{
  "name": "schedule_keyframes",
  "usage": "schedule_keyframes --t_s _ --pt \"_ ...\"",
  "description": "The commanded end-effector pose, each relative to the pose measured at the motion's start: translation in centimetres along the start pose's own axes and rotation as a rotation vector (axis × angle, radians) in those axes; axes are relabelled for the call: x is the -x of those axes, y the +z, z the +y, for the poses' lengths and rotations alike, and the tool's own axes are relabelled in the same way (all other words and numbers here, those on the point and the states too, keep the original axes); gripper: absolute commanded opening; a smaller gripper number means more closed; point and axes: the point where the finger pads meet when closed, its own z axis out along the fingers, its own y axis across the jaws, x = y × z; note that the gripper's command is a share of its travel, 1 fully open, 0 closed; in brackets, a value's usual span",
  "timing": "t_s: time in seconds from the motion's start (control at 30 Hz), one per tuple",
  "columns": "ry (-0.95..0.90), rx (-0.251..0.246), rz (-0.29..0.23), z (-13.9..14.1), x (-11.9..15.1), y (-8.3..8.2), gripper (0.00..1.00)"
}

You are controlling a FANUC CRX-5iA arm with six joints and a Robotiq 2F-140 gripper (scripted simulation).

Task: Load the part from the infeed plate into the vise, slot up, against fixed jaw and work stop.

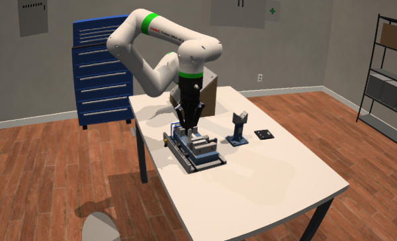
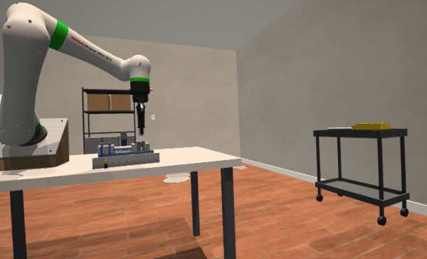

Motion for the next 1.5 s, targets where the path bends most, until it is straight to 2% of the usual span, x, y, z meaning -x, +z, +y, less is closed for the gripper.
schedule_keyframes --t_s 0.0,1.47 --pt "0.0 0.0 0.0 0.0 0.02 0.03 0.0" --pt "0.0 0.0 0.0 0.0 0.02 0.84 0.0"
